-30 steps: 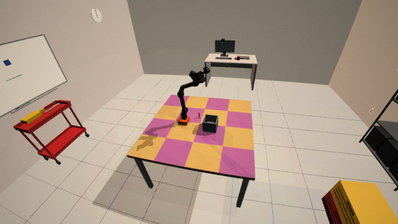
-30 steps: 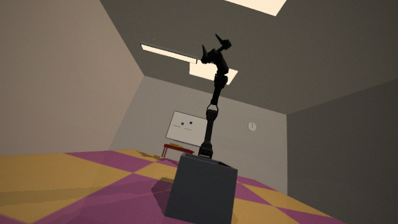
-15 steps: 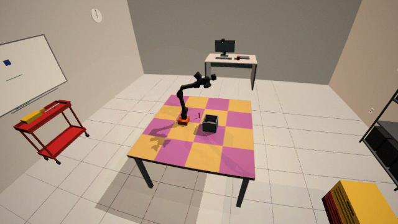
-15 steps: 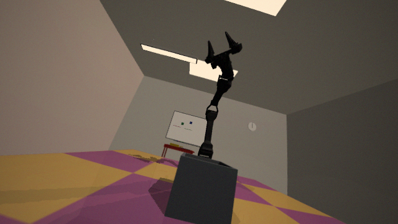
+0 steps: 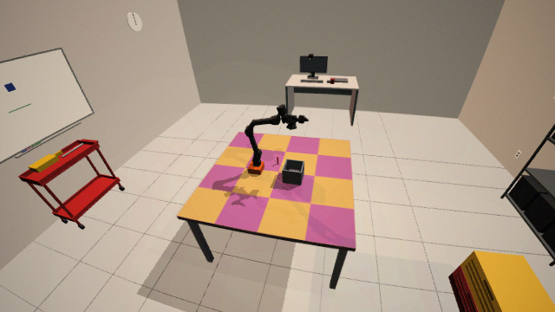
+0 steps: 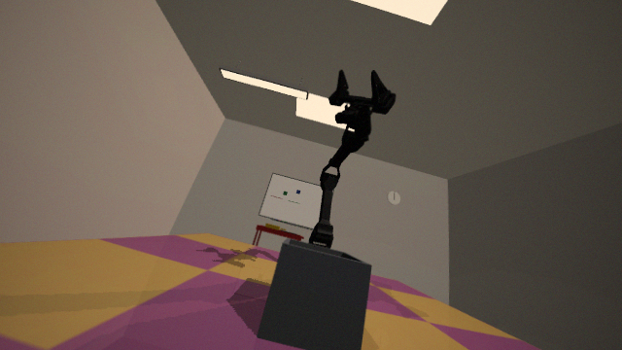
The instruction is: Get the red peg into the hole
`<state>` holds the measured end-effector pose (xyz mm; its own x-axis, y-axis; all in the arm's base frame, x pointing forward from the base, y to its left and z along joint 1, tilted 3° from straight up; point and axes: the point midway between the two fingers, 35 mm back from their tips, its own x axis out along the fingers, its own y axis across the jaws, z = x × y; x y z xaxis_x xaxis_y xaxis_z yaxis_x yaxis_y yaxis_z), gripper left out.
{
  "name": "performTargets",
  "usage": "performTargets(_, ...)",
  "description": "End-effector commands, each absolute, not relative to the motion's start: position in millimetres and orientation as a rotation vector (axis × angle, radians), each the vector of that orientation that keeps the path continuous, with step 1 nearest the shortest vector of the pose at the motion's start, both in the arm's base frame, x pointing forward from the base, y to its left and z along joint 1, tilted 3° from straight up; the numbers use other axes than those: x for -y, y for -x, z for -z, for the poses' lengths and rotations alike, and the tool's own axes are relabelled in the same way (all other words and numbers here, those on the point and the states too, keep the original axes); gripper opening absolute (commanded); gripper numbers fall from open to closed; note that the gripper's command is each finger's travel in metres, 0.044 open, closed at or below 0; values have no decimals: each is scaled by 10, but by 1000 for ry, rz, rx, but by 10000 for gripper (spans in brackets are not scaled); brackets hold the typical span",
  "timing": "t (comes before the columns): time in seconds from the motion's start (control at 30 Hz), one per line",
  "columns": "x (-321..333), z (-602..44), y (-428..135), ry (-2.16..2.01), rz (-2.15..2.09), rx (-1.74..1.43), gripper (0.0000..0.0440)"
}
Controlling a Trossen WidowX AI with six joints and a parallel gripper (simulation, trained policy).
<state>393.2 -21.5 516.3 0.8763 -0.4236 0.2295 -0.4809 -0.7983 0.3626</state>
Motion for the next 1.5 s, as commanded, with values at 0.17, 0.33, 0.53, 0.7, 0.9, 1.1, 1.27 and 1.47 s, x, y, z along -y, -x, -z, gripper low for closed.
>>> performTargets(0.17,-29,-4471,-4036,-2497,109,407,440)
performTargets(0.33,-157,-4121,-4026,-2415,239,259,440)
performTargets(0.53,-325,-3716,-3957,-2312,370,70,440)
performTargets(0.7,-487,-3395,-3848,-2225,460,-97,440)
performTargets(0.9,-711,-3032,-3651,-2119,547,-306,440)
performTargets(1.1,-946,-2698,-3389,-2007,617,-522,438)
performTargets(1.27,-1118,-2442,-3135,-1904,669,-695,436)
performTargets(1.47,-1266,-2158,-2811,-1772,732,-884,433)
